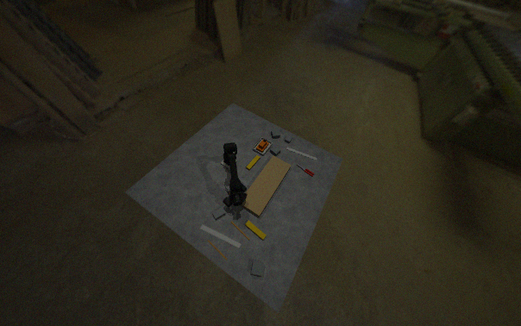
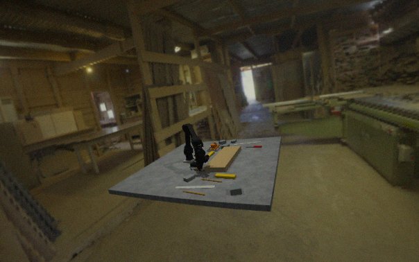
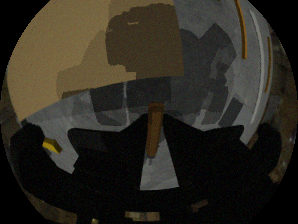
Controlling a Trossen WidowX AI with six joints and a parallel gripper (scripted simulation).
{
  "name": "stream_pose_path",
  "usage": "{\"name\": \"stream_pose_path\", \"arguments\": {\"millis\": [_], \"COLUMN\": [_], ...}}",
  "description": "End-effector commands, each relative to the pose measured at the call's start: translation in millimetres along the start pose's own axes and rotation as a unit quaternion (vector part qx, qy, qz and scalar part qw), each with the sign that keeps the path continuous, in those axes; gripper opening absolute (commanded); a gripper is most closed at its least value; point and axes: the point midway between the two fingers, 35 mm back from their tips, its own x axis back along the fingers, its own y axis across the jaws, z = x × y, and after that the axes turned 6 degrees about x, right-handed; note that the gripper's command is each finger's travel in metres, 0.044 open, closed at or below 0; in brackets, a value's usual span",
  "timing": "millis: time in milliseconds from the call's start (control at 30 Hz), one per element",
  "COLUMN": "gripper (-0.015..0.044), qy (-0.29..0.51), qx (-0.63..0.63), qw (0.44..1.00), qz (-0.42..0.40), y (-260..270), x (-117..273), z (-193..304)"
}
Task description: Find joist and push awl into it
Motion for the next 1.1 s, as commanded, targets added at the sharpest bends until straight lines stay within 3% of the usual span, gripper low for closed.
{"name": "stream_pose_path", "arguments": {"millis": [0,133,833,1067], "gripper": [0.0046,0.0,0.0,0.0], "qy": [0.0,0.0,0.0,-0.002], "qx": [-0.002,-0.002,-0.002,-0.005], "qw": [1.0,1.0,1.0,1.0], "qz": [0.0,0.0,0.0,0.013], "y": [0,0,0,0], "x": [0,2,114,124], "z": [0,0,7,9]}}
